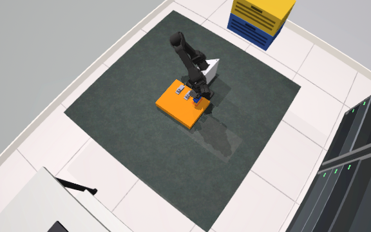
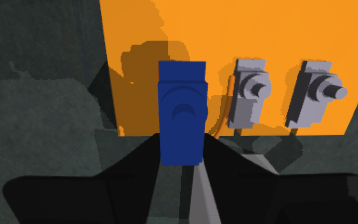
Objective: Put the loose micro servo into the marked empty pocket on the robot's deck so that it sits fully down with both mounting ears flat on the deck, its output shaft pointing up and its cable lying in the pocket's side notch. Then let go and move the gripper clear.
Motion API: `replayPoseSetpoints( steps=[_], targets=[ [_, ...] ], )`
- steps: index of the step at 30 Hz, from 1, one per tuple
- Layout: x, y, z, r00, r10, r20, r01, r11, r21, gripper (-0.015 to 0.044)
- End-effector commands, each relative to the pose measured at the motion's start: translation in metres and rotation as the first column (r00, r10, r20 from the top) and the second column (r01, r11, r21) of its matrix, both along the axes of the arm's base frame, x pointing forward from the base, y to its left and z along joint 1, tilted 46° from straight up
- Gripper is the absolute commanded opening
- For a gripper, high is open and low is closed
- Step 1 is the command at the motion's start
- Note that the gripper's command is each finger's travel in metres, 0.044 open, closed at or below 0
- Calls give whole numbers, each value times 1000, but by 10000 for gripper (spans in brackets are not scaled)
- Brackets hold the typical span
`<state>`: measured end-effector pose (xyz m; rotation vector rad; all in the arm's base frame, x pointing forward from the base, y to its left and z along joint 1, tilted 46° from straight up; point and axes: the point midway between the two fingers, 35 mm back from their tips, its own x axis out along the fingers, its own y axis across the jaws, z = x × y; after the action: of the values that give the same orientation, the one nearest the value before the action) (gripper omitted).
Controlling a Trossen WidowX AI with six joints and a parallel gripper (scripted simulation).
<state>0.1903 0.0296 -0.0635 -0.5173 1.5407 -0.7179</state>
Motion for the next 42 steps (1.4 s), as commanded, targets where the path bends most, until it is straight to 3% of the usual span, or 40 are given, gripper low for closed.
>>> replayPoseSetpoints(
  steps=[1,42],
  targets=[
    [-1,-3,-3,1000,0,3,0,1000,4,0],
    [-2,-20,-18,1000,0,3,0,1000,3,0]
  ],
)
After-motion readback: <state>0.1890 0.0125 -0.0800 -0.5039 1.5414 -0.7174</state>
